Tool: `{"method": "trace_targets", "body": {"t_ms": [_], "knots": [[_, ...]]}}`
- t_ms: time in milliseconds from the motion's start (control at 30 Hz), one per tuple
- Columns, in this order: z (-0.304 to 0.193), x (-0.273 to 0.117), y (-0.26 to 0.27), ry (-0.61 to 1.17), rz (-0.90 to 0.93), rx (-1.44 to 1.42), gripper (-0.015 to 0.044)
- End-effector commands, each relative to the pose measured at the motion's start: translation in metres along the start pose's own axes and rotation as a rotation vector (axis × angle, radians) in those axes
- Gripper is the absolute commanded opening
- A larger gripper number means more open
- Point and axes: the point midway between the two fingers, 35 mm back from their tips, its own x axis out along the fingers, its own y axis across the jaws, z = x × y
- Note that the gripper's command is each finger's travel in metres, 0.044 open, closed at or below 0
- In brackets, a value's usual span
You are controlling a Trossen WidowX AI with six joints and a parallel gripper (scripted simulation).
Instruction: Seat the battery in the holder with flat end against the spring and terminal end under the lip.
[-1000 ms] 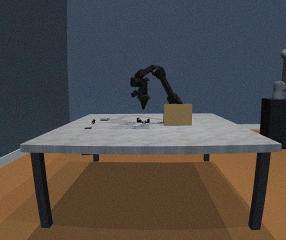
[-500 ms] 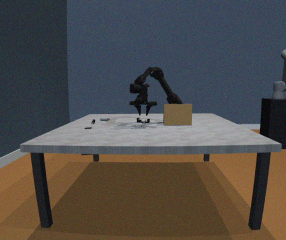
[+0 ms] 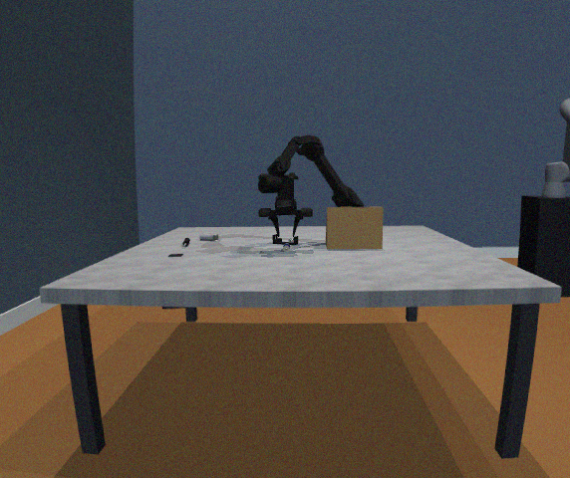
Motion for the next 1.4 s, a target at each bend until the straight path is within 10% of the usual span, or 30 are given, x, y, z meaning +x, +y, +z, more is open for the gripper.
{"method": "trace_targets", "body": {"t_ms": [0,867,1033,1367], "knots": [[-0.001,0.007,0.001,0.007,0.004,-0.007,0.024],[-0.003,0.047,0.002,0.01,0.004,-0.006,0.024],[-0.003,0.047,0.002,0.01,0.004,-0.006,0.0108],[-0.002,0.033,0.001,0.008,0.004,-0.007,0.0077]]}}
